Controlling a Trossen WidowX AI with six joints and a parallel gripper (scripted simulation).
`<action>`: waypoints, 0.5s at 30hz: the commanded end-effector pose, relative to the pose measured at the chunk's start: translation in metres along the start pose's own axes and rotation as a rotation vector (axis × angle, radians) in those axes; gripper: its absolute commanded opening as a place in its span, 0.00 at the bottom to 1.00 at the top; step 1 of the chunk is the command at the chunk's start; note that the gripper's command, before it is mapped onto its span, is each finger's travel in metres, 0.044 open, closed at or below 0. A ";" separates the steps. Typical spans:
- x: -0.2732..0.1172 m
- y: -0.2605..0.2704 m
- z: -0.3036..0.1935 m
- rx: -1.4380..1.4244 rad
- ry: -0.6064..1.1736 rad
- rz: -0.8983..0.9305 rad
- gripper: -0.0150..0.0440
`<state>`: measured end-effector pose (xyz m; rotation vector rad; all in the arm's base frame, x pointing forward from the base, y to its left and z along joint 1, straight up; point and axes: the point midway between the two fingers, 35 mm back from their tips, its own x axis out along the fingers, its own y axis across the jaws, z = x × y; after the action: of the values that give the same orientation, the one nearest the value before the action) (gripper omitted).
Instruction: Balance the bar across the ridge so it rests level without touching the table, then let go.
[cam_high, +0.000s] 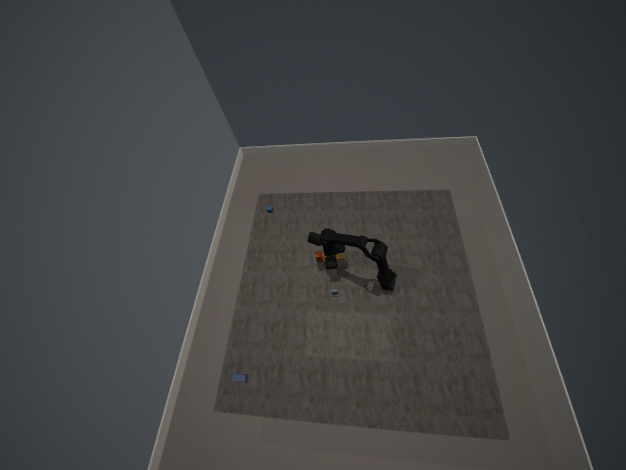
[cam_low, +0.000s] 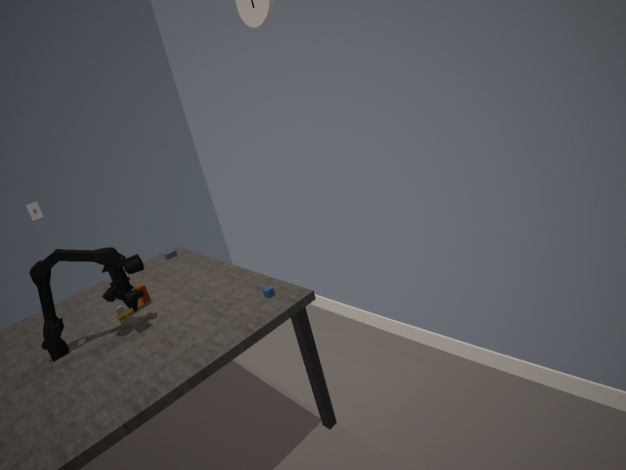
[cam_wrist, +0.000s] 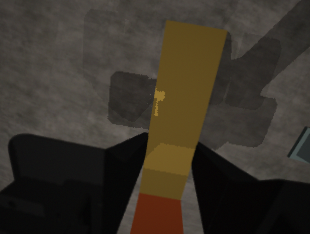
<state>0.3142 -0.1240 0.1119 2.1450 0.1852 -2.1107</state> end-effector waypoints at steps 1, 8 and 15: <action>-0.014 0.000 0.001 0.002 0.008 0.010 0.25; -0.028 -0.001 0.002 0.003 0.007 0.010 0.25; -0.029 -0.023 -0.002 -0.157 0.007 0.009 0.25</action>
<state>0.3122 -0.1140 0.1380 2.1079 0.2541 -2.0606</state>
